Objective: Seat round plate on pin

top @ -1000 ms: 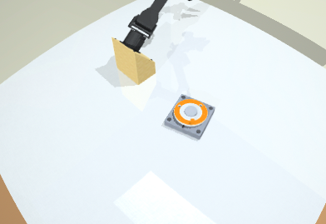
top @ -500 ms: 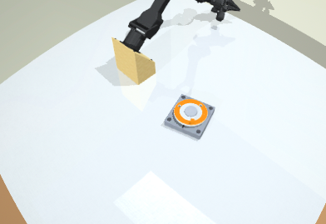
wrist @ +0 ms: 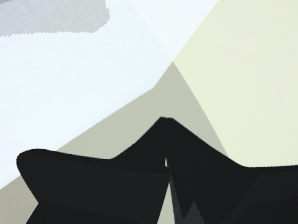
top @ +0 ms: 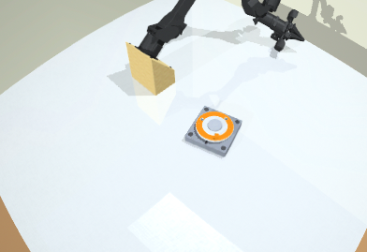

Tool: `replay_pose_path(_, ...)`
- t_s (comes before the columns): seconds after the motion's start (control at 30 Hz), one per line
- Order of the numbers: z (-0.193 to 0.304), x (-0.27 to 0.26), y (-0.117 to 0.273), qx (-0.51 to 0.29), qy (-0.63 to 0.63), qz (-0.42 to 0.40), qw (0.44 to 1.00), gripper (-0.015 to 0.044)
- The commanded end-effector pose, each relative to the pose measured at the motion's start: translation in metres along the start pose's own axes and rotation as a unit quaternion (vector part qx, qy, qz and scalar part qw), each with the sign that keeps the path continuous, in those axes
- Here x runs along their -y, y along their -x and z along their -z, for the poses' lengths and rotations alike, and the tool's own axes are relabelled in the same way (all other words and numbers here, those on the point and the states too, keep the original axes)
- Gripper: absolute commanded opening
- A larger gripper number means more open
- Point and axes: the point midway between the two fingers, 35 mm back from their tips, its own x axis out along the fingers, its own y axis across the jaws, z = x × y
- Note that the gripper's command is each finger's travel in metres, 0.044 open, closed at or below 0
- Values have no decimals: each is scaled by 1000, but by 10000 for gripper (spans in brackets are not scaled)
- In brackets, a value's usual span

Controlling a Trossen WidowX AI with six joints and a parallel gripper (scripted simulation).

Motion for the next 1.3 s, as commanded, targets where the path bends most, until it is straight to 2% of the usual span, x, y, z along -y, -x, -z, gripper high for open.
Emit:
replay_pose_path(0.0, 39, -32, -37, -11, -12, -51, 999, 0)
replay_pose_path(0.1, 76, -64, -61, -24, -28, -102, 994, 0)
replay_pose_path(0.2, 101, -87, -66, -30, -19, -127, 991, 0)
replay_pose_path(0.37, 160, -155, -79, -54, -70, -234, 968, 0)
replay_pose_path(0.5, 197, -199, -74, -109, -81, -292, 947, 0)
replay_pose_path(0.63, 244, -260, -57, -135, -167, -388, 896, 0)
replay_pose_path(0.7, 254, -274, -51, -149, -197, -403, 881, 0)
replay_pose_path(0.9, 307, -356, 9, -217, -380, -518, 735, 0)
replay_pose_path(0.97, 312, -365, 19, -225, -407, -531, 708, 0)
replay_pose_path(1.03, 325, -386, 48, -250, -482, -559, 627, 0)
replay_pose_path(1.17, 341, -412, 108, -295, -637, -573, 422, 0)
replay_pose_path(1.23, 343, -414, 115, -300, -659, -570, 389, 0)
replay_pose_path(1.27, 345, -414, 123, -305, -685, -564, 346, 0)
